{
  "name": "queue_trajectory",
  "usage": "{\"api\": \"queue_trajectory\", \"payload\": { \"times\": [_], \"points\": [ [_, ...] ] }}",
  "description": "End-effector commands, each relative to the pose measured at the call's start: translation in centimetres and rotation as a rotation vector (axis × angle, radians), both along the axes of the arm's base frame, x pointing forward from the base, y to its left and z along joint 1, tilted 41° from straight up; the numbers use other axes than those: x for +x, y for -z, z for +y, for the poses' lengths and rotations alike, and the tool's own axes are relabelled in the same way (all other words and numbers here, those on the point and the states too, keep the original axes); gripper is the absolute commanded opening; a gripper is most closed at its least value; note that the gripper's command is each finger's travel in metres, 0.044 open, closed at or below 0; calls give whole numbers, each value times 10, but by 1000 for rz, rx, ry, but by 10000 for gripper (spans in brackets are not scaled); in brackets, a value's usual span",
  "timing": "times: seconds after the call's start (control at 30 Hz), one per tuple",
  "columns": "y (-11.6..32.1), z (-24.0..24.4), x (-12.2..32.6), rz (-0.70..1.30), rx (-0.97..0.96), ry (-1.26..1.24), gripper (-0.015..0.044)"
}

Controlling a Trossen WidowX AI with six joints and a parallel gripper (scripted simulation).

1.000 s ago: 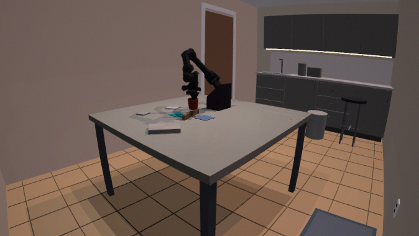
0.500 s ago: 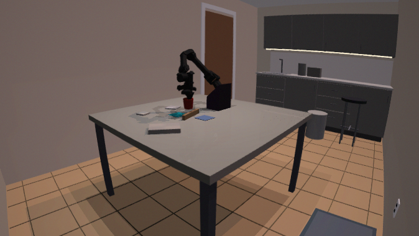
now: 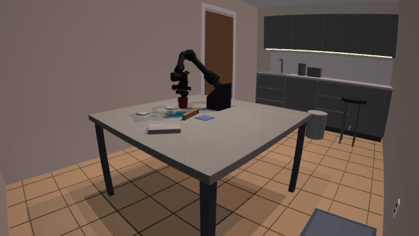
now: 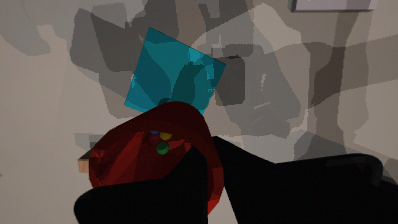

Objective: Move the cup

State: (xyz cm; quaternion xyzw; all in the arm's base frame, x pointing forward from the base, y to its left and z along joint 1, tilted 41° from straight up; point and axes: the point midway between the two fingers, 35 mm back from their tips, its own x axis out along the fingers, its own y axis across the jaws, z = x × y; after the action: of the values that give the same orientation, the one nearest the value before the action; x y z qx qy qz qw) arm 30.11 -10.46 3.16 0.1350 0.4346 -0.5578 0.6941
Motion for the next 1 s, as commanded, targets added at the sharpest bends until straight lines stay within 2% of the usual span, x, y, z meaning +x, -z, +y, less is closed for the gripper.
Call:
{"api": "queue_trajectory", "payload": {
  "times": [0.0,0.33,0.97],
  "points": [
    [-14,-8,7,-13,-4,-4,0],
    [-30,-21,14,-14,-5,-4,0],
    [-10,-38,15,-14,-6,-4,0]
  ]
}}
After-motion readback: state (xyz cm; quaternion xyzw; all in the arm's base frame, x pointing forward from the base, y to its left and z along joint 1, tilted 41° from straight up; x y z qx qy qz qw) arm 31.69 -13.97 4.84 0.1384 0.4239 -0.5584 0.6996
